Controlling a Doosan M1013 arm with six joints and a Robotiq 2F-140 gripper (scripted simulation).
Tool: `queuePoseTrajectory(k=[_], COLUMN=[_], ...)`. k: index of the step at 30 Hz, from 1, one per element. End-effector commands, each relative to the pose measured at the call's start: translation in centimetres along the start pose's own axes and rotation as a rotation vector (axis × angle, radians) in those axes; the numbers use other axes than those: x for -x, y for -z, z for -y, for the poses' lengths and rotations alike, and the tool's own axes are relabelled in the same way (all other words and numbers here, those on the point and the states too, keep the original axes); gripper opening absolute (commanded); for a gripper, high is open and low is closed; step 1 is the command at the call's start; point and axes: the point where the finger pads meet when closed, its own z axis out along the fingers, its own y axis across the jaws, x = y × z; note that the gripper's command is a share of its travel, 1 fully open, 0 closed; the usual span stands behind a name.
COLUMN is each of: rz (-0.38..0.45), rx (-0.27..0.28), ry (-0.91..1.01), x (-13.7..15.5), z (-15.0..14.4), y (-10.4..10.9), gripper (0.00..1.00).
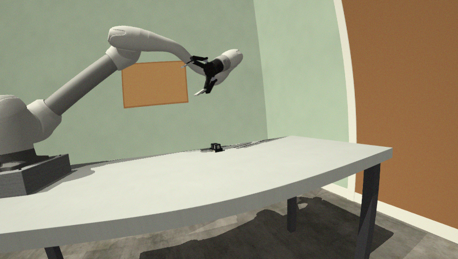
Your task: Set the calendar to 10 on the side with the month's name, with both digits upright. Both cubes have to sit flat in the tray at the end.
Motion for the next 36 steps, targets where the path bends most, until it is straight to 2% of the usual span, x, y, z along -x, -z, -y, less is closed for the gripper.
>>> queuePoseTrajectory(k=[1,18,20,22,24,25,26,27,28,29,31,34,35,36], rz=[0.000,0.000,0.005,0.020,0.038,0.038,0.045,0.045,0.048,0.048,0.047,0.047,0.039,0.032], rx=[0.000,0.001,0.019,0.075,0.178,0.178,0.246,0.246,0.311,0.323,0.406,0.408,0.497,0.549], ry=[0.000,0.000,-0.002,-0.009,-0.025,-0.025,-0.037,-0.037,-0.049,-0.051,-0.069,-0.069,-0.090,-0.104], x=[0.0,0.0,0.2,0.6,1.3,1.3,1.5,1.5,1.7,1.7,1.7,1.7,1.6,1.5], z=[0.0,0.0,-0.5,-2.1,-5.0,-5.0,-6.9,-6.9,-8.7,-9.0,-11.2,-11.2,-13.4,-14.7], y=[0.0,0.0,-0.2,-0.7,-1.4,-1.4,-1.7,-1.7,-1.9,-1.9,-1.9,-1.9,-1.7,-1.5], gripper=[1.00,1.00,1.00,1.00,1.00,1.00,1.00,1.00,1.00,1.00,1.00,1.00,1.00,1.00])
